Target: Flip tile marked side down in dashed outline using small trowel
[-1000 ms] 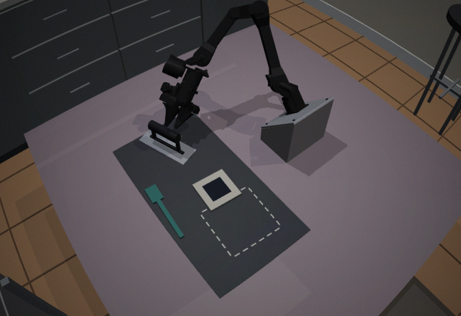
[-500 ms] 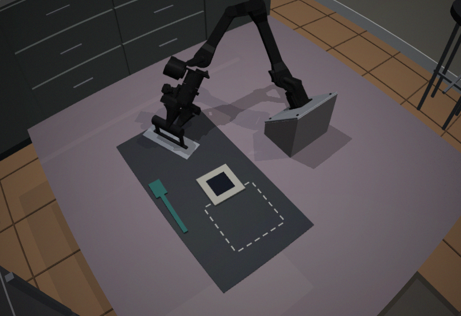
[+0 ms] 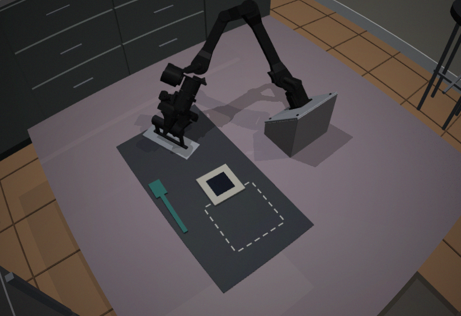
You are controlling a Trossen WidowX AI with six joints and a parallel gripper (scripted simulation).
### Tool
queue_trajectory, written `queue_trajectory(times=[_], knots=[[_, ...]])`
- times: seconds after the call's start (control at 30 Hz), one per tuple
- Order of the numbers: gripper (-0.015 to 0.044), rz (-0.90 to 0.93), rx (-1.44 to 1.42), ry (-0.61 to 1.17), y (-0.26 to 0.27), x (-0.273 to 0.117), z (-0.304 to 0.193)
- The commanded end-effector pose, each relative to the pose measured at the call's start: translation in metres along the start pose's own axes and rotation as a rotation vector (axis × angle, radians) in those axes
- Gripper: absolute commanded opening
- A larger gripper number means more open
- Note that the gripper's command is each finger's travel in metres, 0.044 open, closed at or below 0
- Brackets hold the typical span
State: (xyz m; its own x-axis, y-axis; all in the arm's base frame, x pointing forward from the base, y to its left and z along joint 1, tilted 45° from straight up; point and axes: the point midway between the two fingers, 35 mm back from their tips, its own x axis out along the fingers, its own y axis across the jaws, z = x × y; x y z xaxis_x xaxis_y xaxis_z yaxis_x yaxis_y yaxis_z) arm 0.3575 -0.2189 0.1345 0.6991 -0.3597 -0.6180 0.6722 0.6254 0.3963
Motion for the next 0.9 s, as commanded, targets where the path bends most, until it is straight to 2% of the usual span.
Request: queue_trajectory(times=[0.0,0.07,0.27,0.87], knots=[[0.03,-0.004,0.003,-0.001,-0.0007,0.0081,0.0001],[0.03,-0.004,0.003,-0.001,-0.0007,0.0092,0.0],[0.0142,-0.004,0.003,-0.001,-0.0007,0.0092,0.0],[0.0023,-0.004,0.003,-0.001,-0.0007,0.0092,0.0]])
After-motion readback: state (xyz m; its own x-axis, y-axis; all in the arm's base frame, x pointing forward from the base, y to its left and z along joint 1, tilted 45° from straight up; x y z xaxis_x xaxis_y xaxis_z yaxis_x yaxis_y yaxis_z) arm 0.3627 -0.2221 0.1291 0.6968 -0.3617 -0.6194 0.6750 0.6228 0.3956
